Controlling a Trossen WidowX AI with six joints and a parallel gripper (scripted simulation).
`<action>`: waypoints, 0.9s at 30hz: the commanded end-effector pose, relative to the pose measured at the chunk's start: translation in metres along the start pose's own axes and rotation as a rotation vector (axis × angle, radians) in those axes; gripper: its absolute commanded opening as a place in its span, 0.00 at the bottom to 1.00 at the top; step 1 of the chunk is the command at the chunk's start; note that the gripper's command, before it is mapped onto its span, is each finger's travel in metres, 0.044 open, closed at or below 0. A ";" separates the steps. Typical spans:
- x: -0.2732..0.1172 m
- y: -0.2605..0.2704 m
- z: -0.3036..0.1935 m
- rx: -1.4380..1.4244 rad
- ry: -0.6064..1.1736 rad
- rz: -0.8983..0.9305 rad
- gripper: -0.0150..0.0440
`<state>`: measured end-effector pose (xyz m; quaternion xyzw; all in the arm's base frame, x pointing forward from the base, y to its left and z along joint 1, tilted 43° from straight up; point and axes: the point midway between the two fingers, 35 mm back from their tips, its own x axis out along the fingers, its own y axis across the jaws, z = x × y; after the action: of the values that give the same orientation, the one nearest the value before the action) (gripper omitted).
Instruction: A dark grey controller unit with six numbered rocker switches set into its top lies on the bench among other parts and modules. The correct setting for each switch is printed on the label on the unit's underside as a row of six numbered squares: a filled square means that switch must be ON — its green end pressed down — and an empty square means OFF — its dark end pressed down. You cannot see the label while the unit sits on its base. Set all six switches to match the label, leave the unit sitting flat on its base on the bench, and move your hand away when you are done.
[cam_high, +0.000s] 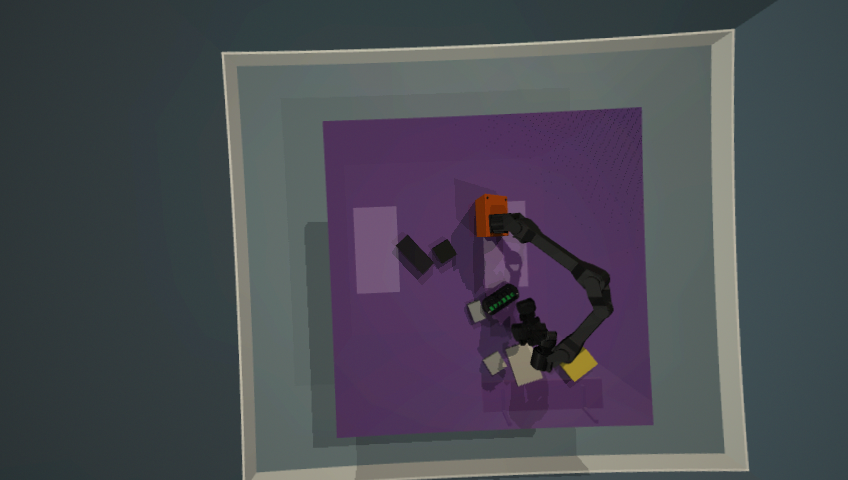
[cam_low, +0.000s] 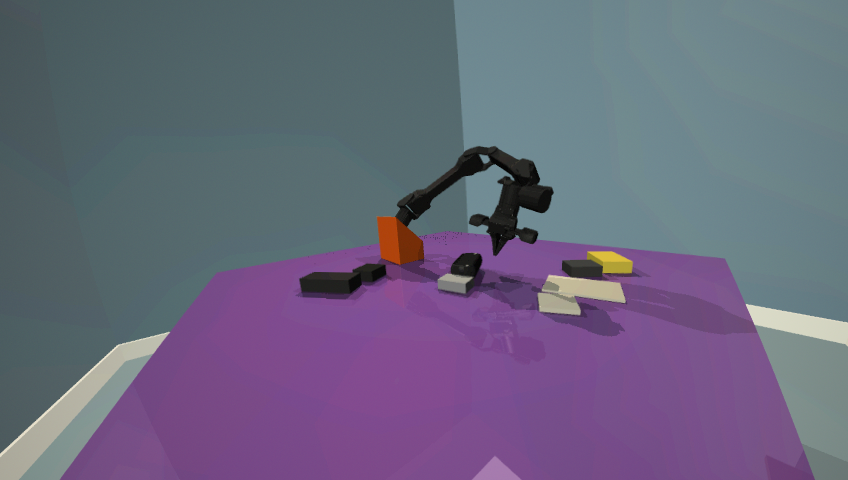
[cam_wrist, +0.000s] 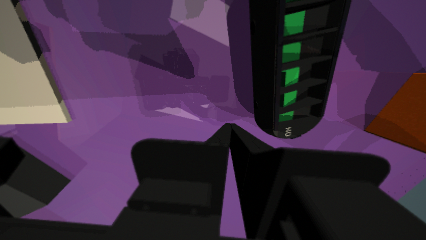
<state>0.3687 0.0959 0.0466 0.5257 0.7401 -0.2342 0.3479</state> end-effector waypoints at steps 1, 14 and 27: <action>-0.010 0.002 0.001 0.001 0.000 -0.011 0.25; 0.003 -0.039 0.077 -0.096 0.045 0.240 0.25; 0.025 -0.116 0.120 -0.231 -0.004 0.555 0.25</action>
<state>0.3007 -0.0104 -0.0480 0.6566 0.6088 -0.0638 0.4408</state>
